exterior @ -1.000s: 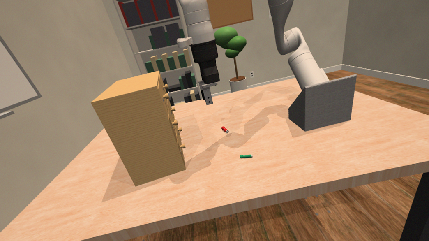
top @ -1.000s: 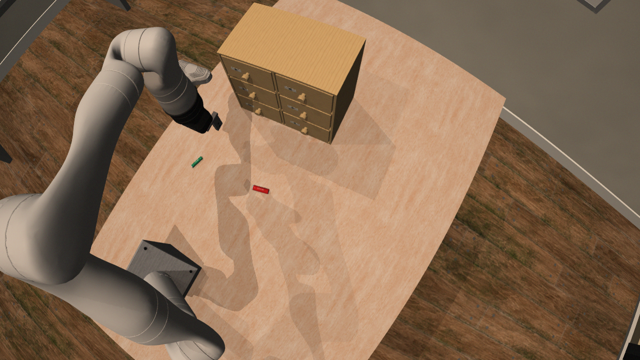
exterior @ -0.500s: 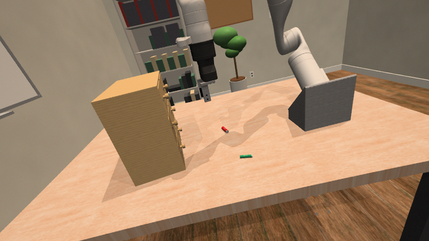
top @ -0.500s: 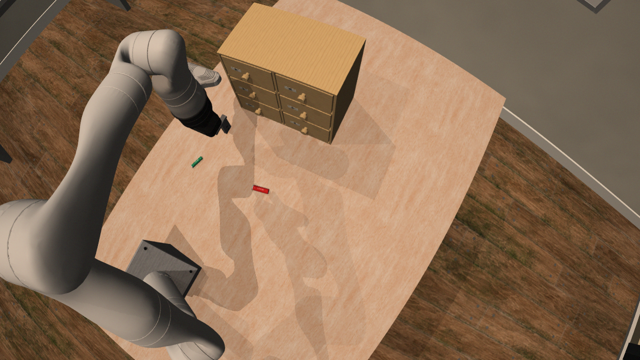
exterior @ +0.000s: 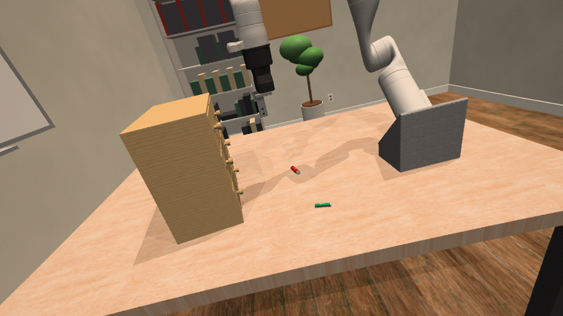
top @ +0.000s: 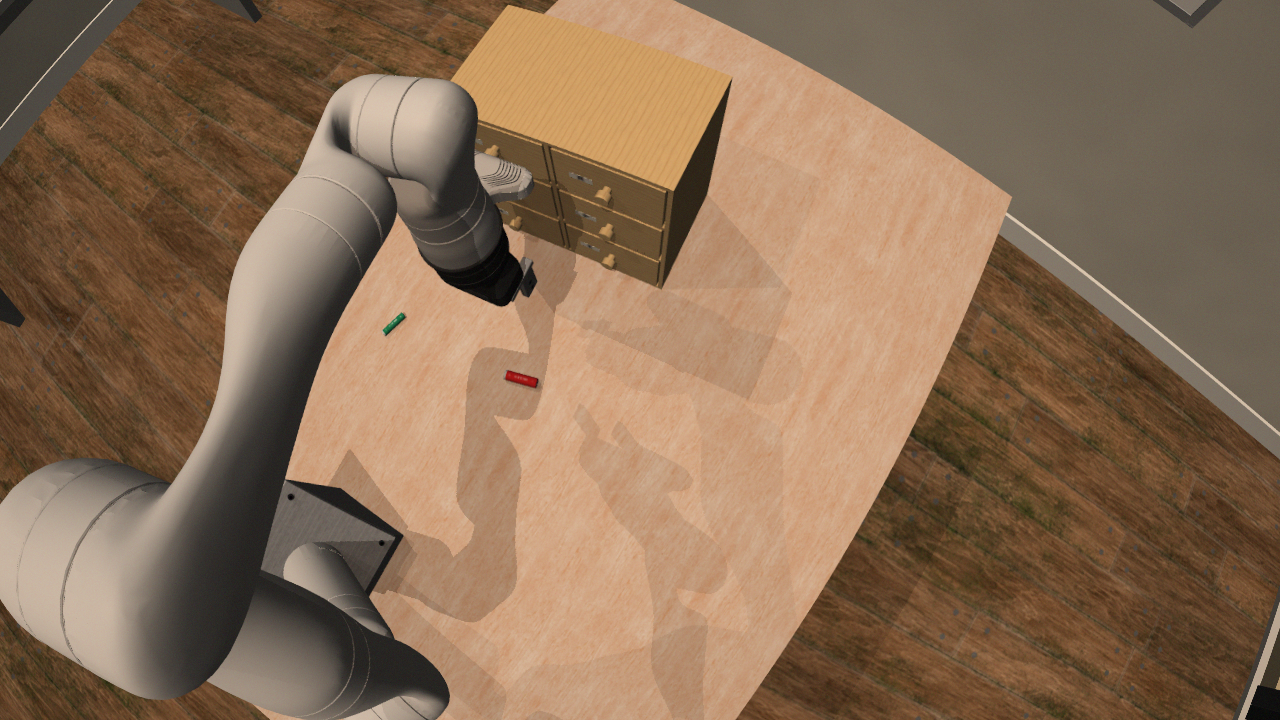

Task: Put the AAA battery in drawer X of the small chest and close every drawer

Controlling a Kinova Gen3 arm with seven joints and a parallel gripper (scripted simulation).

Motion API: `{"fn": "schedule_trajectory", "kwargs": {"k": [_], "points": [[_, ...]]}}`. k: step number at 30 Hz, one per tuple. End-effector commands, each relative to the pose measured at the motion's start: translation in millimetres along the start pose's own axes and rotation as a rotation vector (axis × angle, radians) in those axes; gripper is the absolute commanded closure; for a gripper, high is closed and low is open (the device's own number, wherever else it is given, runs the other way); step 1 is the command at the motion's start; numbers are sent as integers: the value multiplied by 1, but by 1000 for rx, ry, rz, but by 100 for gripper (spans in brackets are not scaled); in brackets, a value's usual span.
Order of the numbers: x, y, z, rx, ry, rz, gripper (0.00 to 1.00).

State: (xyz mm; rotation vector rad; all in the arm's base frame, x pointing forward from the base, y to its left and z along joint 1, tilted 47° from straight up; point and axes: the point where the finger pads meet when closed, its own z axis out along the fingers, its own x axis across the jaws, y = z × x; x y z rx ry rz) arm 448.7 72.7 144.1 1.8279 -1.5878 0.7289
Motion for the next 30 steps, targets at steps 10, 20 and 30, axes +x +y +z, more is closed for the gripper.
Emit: {"fn": "schedule_trajectory", "kwargs": {"k": [10,20,30], "points": [[18,0,-7,5,-19,10,0],[18,0,-7,7,-19,10,0],[18,-1,-6,12,-19,10,0]]}}
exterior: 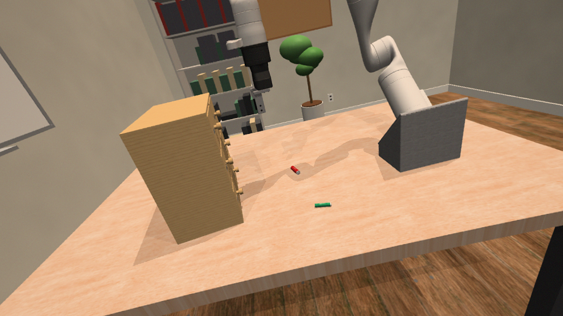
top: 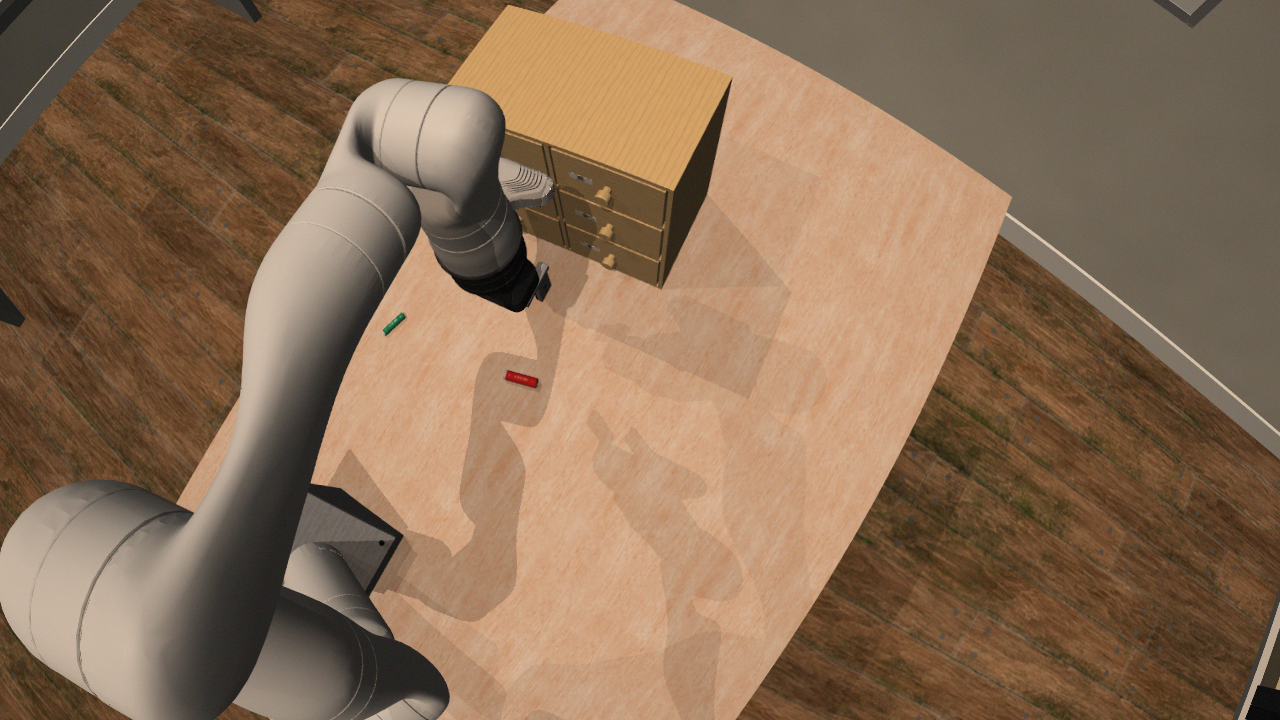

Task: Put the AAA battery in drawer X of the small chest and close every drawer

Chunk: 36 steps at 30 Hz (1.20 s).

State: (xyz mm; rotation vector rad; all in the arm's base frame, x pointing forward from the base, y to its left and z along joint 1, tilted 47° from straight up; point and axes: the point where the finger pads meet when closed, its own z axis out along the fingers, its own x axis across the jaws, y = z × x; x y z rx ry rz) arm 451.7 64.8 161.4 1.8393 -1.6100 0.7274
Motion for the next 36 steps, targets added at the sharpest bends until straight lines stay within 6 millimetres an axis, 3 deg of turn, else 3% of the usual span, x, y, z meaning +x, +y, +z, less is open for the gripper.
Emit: {"fn": "schedule_trajectory", "kwargs": {"k": [1,36], "points": [[0,0,-1,4,-1,-1,0],[0,-6,8,97,-1,-1,0]]}}
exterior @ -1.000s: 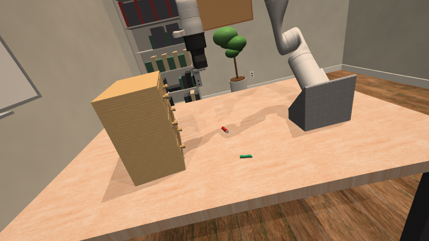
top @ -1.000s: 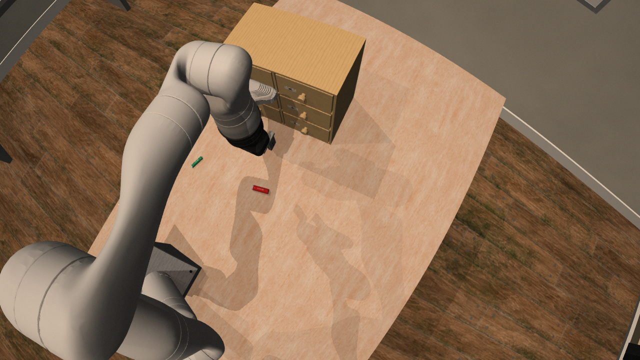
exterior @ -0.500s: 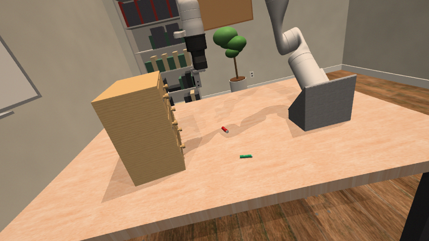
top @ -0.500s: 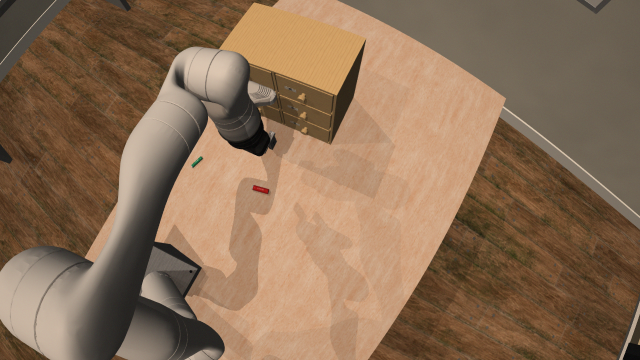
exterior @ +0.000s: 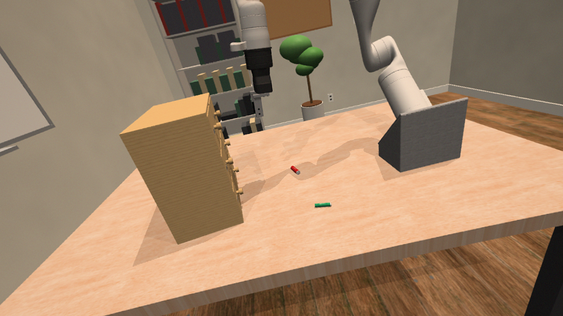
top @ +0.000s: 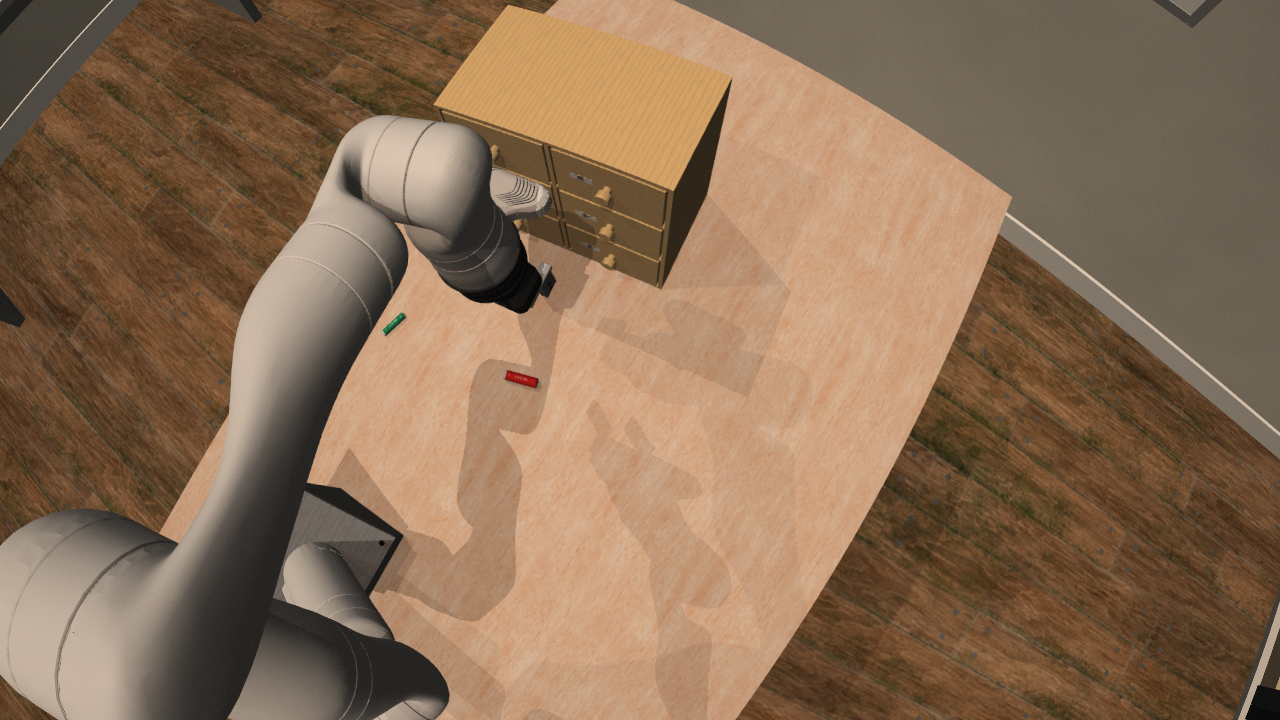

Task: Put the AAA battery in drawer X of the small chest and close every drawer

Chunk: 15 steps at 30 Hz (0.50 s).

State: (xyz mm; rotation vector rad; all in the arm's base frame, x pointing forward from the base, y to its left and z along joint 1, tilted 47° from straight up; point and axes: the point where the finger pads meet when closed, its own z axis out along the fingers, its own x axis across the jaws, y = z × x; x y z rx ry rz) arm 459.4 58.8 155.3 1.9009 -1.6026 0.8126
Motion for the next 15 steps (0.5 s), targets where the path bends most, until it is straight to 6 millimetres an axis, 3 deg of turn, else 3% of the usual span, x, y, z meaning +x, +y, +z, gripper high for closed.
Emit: {"fn": "schedule_trajectory", "kwargs": {"k": [1,15], "points": [[-1,1,0,12,-1,-2,0],[-1,-3,7,82,-1,-2,0]]}}
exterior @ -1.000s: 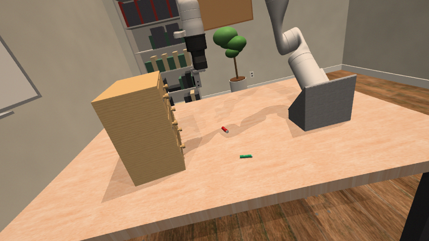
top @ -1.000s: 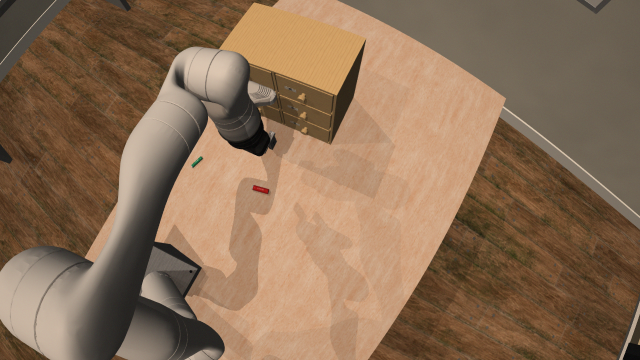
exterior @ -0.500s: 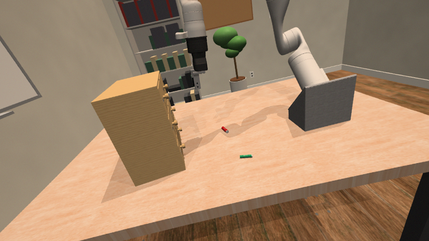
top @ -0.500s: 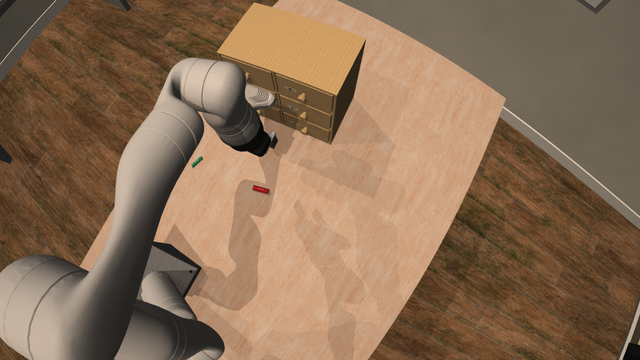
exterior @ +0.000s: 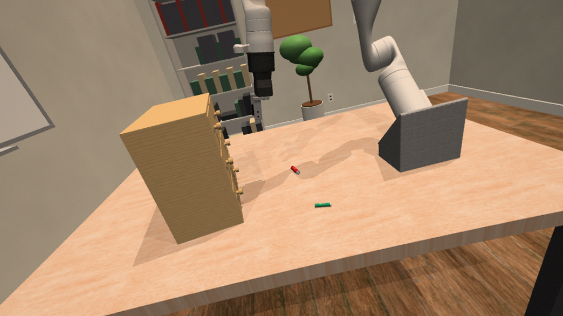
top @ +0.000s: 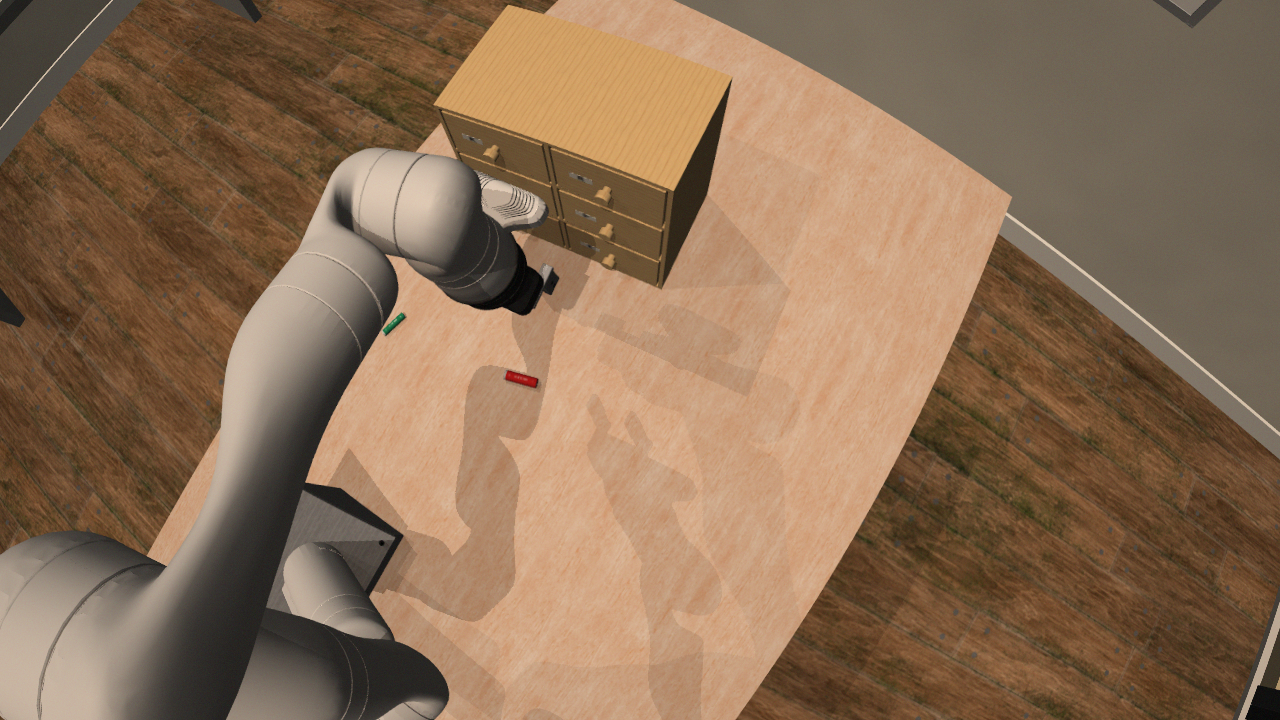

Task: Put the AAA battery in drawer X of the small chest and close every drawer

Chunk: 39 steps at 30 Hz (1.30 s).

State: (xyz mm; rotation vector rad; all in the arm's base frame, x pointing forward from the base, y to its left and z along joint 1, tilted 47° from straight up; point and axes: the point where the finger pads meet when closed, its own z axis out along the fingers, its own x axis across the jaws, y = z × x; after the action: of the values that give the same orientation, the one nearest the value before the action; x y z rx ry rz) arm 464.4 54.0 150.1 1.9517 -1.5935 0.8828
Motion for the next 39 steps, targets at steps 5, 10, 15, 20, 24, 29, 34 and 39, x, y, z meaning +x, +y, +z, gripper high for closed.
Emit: {"fn": "schedule_trajectory", "kwargs": {"k": [5,10,15,20,24,29,34,39], "points": [[-1,-1,3,42,-1,-3,0],[-1,-3,7,78,-1,-3,0],[-1,-4,9,101,-1,-3,0],[-1,-6,13,140,-1,-3,0],[-1,-7,17,172,-1,-3,0],[-1,-9,21,213,-1,-2,0],[-1,-11,24,238,-1,-3,0],[-1,-13,28,281,-1,-3,0]]}}
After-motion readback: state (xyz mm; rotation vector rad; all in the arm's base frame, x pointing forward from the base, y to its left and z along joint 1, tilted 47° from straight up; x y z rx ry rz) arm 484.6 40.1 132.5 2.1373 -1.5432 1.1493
